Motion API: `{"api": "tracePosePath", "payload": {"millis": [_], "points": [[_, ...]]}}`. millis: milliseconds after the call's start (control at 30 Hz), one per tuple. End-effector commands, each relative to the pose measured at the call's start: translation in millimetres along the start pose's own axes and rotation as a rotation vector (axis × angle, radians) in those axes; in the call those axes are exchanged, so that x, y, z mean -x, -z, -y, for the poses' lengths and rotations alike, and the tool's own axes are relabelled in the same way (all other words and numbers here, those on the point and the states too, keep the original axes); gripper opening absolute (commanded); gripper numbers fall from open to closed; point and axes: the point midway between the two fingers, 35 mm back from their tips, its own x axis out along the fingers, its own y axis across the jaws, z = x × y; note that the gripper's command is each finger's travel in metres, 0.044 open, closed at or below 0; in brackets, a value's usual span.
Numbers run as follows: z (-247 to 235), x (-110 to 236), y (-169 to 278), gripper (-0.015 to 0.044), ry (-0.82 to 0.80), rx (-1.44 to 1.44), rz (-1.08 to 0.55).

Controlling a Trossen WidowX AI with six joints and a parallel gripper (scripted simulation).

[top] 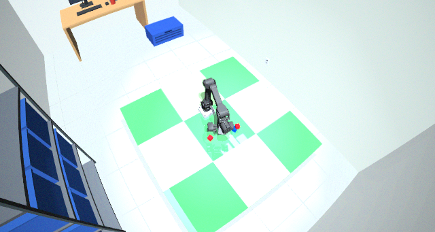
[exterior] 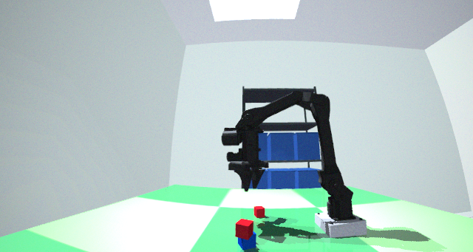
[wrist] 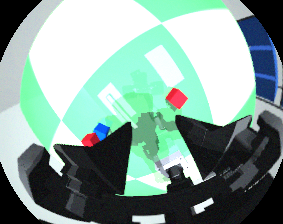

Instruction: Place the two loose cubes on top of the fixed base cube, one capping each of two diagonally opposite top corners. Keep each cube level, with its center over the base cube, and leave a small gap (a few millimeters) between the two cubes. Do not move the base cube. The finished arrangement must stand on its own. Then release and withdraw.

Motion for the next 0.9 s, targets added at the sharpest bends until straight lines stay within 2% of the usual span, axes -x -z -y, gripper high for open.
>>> {"api": "tracePosePath", "payload": {"millis": [0, 200, 467, 733, 867], "points": [[28.8, 6.5, -1.3, 0.0265, -0.003, -0.315, 0.002], [68.0, 14.4, 0.8, 0.0265, -0.001, -0.738, 0.006], [69.1, 13.4, 0.8, 0.0265, -0.001, -0.751, 0.007], [69.2, -42.7, 0.1, 0.0265, -0.001, -0.751, 0.007], [69.2, -47.6, 0.7, 0.0265, -0.001, -0.751, 0.007]]}}
